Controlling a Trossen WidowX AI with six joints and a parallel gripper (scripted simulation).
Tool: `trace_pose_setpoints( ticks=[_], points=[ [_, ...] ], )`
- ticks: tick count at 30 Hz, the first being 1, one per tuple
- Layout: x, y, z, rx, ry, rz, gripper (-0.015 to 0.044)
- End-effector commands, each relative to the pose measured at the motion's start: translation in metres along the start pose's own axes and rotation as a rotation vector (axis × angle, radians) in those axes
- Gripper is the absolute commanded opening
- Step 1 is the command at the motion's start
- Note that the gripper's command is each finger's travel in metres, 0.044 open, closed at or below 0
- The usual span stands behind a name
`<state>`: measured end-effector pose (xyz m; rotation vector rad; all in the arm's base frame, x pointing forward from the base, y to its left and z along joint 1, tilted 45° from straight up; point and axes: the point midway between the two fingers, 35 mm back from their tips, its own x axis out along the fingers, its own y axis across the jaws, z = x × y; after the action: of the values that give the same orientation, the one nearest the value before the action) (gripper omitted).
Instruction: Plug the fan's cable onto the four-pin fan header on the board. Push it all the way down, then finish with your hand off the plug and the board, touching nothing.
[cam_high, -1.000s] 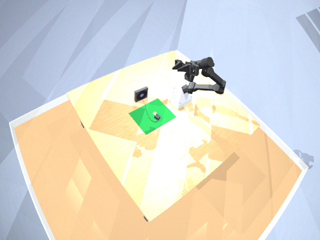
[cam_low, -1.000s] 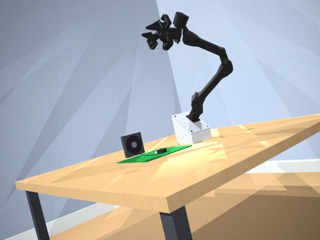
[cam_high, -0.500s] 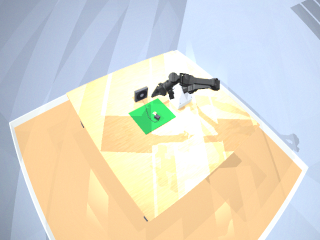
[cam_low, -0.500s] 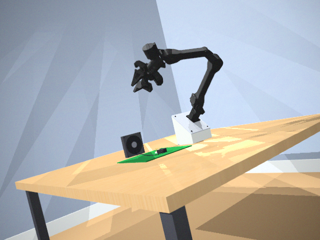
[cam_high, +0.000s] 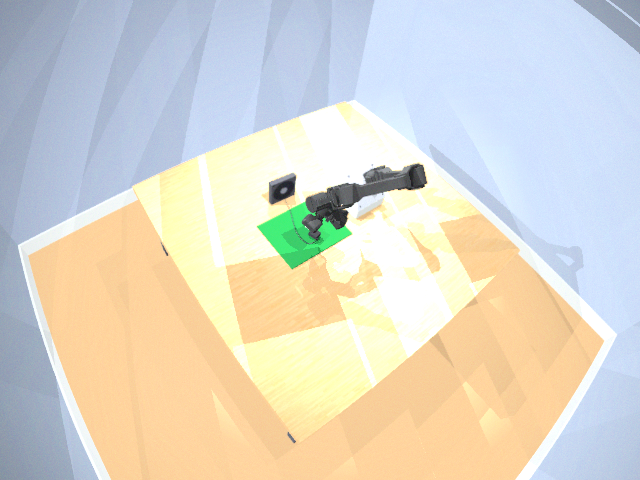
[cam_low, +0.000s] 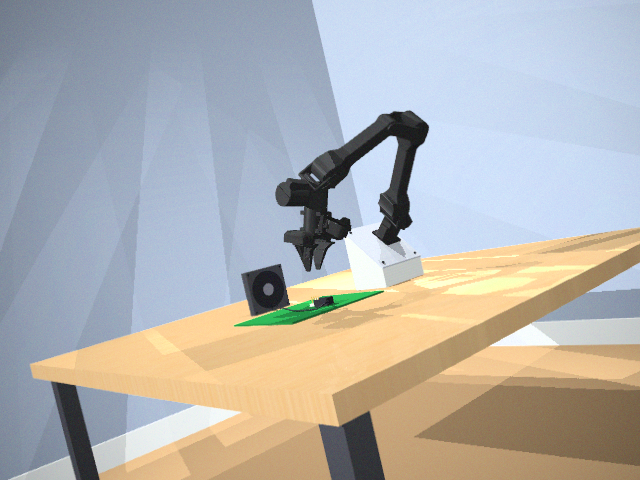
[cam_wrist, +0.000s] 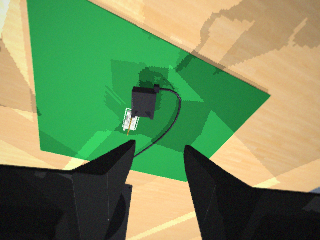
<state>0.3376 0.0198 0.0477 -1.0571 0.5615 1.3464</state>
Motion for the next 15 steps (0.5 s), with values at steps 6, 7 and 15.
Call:
trace_pose_setpoints(
  ticks=[6,7,15],
  points=[
    [0.014,0.017,0.008,0.022,-0.019,0.085,0.021],
    [0.017,0.017,0.008,0.022,-0.019,0.085,0.021],
    [0.045,0.02,0.016,0.023,-0.021,0.084,0.021]
  ],
)
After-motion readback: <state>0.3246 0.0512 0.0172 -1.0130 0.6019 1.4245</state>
